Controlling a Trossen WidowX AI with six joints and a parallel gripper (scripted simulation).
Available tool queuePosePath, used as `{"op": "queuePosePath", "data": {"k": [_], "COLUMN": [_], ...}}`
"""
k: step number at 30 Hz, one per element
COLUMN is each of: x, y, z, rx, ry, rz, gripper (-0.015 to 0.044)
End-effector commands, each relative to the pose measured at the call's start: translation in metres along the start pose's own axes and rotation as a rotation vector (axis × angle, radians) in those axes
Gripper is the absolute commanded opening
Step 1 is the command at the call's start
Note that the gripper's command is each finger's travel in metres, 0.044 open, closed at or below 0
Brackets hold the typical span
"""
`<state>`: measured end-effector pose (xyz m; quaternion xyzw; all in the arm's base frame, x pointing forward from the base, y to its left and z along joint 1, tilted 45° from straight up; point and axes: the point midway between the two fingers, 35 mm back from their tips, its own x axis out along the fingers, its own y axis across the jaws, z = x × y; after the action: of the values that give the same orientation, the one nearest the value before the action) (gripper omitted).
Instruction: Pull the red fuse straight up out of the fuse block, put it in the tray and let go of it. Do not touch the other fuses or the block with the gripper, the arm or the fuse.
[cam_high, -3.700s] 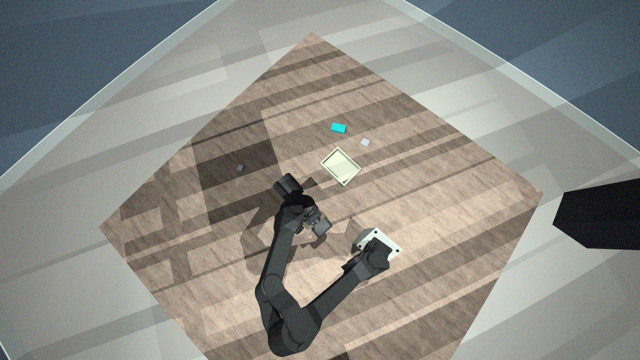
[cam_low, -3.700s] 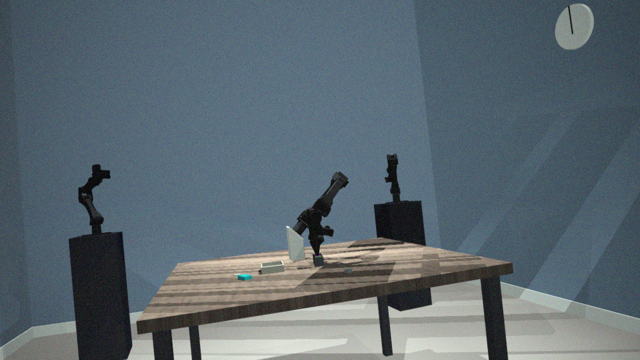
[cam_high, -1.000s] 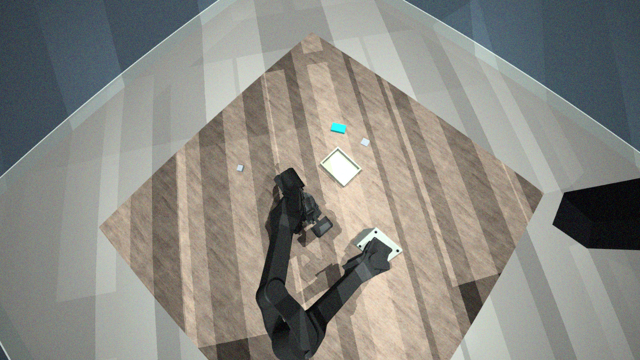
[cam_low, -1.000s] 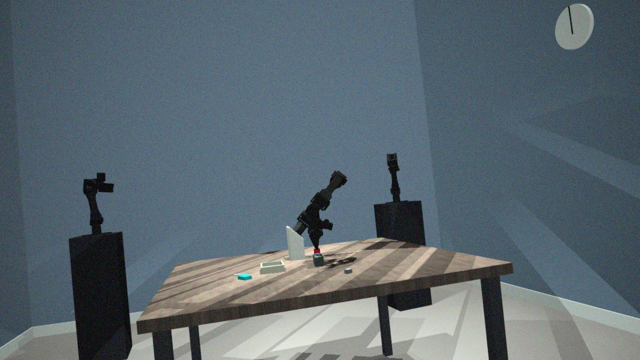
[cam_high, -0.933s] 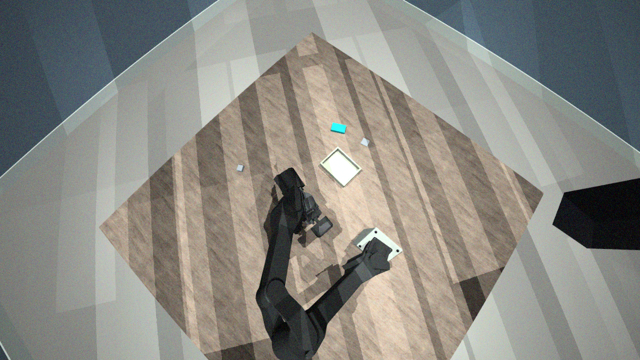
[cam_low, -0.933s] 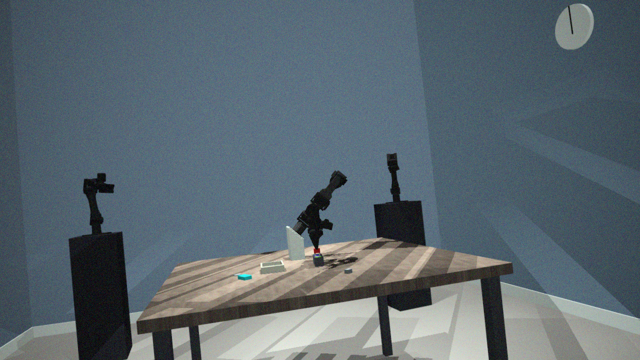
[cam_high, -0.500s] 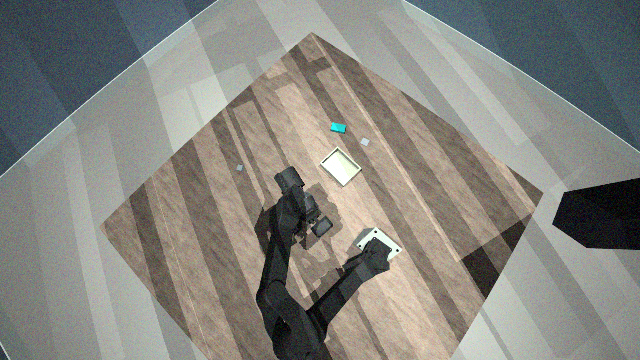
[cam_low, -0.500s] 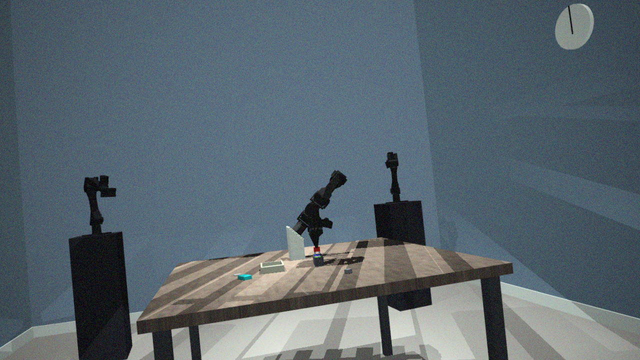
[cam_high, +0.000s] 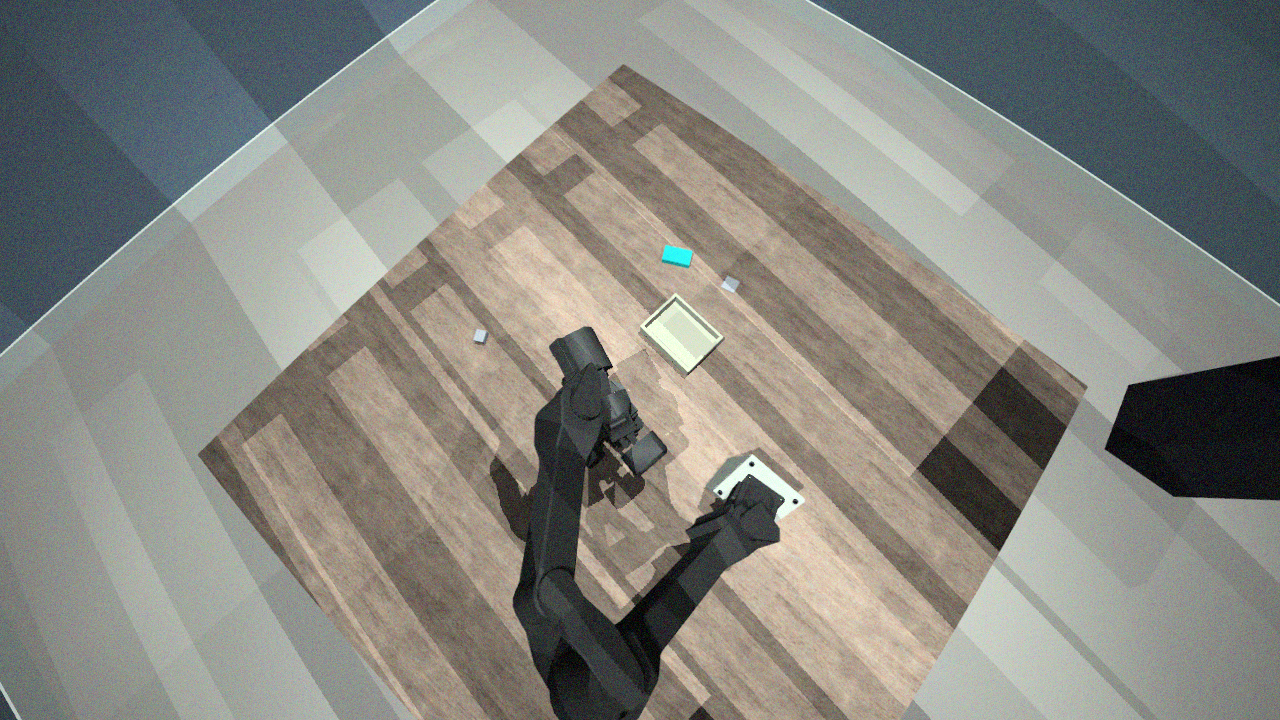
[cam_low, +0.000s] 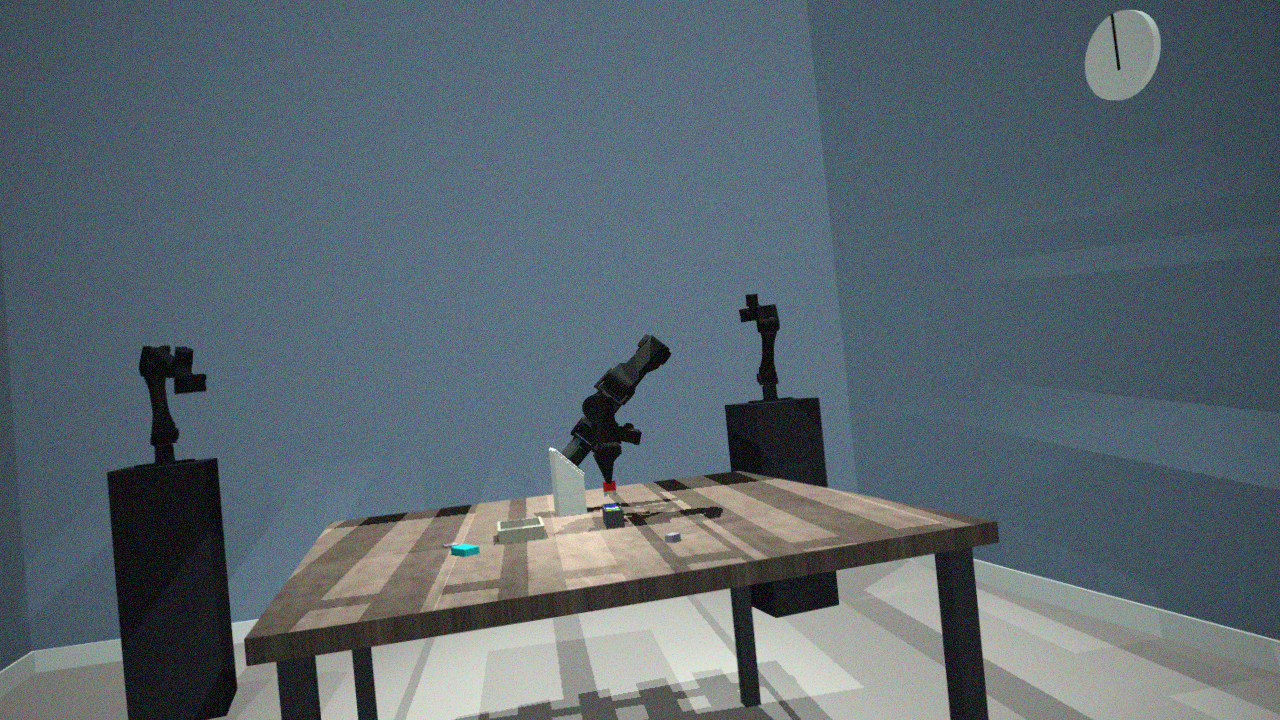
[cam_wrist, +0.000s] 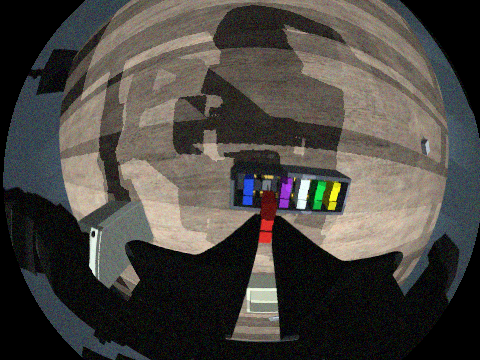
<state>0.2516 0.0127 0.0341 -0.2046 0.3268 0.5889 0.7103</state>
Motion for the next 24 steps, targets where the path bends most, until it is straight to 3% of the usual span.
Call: {"op": "queuePosePath", "data": {"k": [1,24], "x": [-0.003,-0.015], "y": [-0.002,-0.053], "z": [0.0,-0.093], "rx": [-0.01,-0.008], "ry": [0.005,0.029], "rz": [-0.007,-0.016], "gripper": [0.0,0.0]}}
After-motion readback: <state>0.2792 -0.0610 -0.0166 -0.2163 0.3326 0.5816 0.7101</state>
